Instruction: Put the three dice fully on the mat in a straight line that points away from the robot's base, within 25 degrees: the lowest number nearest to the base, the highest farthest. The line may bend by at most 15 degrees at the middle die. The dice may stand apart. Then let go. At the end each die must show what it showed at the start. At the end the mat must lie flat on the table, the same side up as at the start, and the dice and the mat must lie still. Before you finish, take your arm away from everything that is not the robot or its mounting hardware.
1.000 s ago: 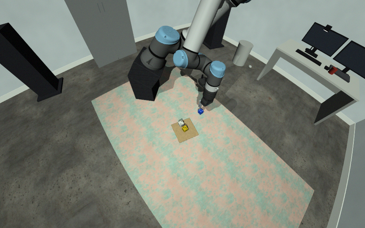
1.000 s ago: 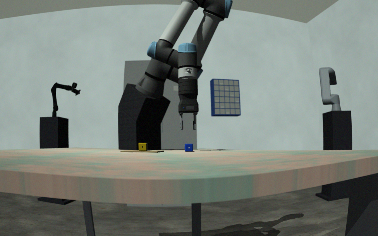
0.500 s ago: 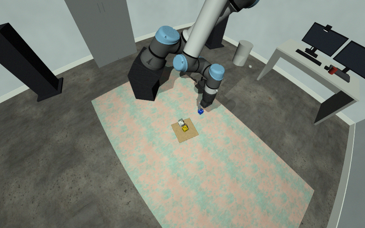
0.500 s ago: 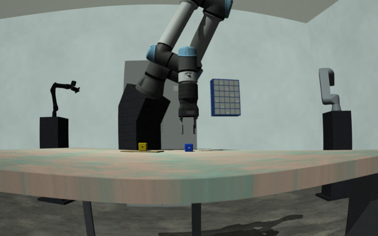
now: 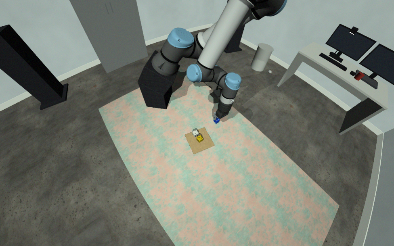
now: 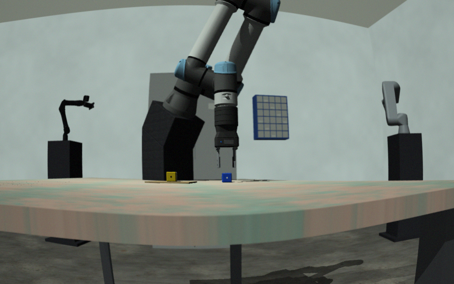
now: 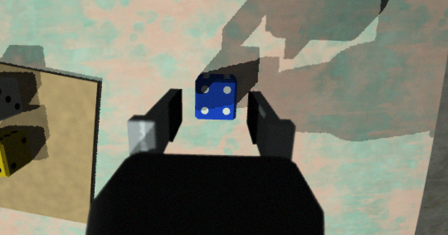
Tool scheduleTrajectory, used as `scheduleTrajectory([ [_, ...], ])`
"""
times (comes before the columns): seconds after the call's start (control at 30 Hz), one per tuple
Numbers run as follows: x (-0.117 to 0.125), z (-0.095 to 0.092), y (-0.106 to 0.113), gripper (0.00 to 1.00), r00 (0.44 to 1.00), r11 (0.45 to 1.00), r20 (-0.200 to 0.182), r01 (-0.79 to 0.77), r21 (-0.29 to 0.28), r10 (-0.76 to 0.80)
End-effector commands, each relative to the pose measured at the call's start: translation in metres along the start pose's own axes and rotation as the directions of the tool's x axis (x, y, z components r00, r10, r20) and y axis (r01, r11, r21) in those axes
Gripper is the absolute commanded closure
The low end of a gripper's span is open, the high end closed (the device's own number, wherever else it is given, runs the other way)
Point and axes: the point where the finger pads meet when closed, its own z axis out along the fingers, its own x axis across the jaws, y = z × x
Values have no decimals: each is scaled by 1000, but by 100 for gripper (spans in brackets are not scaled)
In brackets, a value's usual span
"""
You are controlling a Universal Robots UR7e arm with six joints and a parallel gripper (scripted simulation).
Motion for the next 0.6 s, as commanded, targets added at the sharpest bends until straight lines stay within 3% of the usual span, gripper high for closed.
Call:
scheduleTrajectory([
  [0.0,0,5,0,13,1000,1000,0,0,-1,0],
  [0.57,0,10,0,13,1000,1000,0,0,-1,0],
])
